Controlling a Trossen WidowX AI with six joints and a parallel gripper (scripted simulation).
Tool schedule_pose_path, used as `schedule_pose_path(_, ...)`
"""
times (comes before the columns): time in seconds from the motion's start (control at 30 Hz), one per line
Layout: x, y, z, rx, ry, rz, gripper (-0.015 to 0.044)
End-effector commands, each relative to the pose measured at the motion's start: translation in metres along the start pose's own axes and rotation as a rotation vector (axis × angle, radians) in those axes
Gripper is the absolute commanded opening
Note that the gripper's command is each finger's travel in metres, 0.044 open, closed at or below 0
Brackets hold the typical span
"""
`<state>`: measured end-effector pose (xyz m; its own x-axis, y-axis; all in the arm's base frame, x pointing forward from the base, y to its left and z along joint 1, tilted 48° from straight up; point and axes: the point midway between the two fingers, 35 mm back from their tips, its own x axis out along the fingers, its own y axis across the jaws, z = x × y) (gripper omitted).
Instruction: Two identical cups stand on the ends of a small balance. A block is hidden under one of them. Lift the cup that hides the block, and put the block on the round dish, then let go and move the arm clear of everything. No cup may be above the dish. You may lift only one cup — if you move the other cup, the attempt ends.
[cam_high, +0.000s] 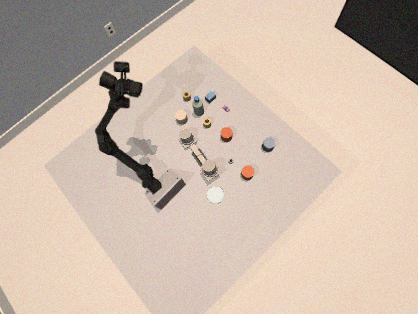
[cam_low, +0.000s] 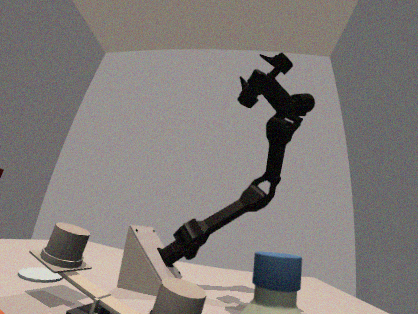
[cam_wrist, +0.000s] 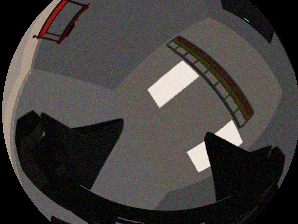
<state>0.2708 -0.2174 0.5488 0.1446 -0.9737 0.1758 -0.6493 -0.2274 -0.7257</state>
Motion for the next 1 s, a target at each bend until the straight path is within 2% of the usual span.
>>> schedule_pose_path(0.0,0.004,0.004,0.012,-0.008,-0.028,-0.018,0.0440)
schedule_pose_path(0.97,0.023,0.046,0.112,0.070,-0.370,-0.056,0.0440)
